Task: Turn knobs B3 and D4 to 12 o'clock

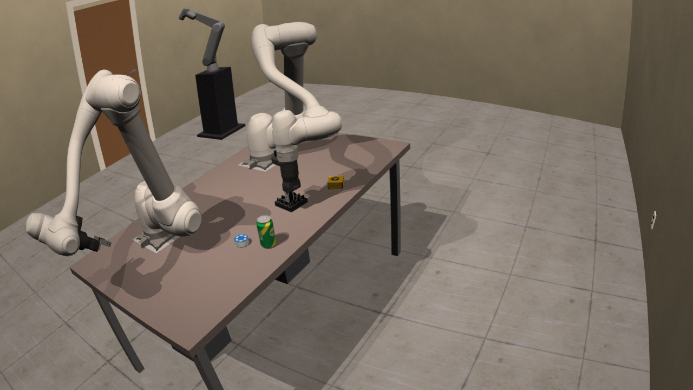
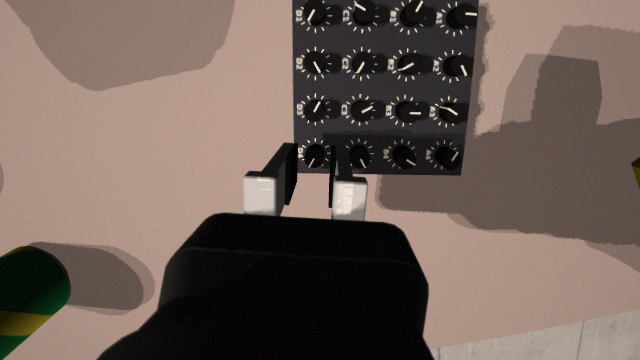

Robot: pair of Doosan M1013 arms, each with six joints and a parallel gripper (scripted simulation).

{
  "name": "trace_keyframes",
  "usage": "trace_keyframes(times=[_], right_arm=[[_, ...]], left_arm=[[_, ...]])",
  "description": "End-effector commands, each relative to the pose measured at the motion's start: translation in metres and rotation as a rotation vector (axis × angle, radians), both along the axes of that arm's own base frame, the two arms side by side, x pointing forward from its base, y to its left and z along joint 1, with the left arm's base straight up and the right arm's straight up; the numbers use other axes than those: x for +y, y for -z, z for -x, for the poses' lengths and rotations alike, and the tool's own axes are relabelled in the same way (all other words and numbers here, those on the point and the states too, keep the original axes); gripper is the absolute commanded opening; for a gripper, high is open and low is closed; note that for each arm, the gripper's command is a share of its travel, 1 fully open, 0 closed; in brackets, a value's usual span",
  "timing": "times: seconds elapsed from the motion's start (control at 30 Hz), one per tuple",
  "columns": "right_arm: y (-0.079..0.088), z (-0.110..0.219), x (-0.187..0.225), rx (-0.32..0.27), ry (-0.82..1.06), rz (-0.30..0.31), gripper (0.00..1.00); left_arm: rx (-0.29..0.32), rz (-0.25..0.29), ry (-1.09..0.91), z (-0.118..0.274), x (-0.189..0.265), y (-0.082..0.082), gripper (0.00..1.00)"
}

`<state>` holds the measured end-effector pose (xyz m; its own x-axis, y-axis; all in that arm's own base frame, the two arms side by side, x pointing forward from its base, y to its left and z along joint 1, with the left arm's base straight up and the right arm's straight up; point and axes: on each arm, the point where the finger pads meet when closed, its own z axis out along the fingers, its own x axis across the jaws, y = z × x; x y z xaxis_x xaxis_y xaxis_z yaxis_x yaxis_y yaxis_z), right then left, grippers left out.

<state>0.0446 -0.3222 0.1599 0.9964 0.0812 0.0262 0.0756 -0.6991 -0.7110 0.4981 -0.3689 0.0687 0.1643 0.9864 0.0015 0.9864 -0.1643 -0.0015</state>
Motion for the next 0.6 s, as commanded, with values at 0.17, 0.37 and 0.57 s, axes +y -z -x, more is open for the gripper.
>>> trace_keyframes(times=[0.17, 0.37, 0.57], right_arm=[[0.0012, -0.0012, 0.0006, -0.012, 0.005, 0.006, 1.00], [0.0012, -0.0012, 0.0006, -0.012, 0.005, 0.006, 1.00], [0.0012, -0.0012, 0.0006, -0.012, 0.005, 0.006, 1.00]], left_arm=[[-0.001, 0.003, 0.001, 0.0007, -0.0006, 0.0068, 0.46], [-0.002, 0.004, 0.001, 0.0002, -0.0010, 0.0079, 0.46], [-0.002, 0.003, 0.001, 0.0004, -0.0009, 0.0079, 0.46]])
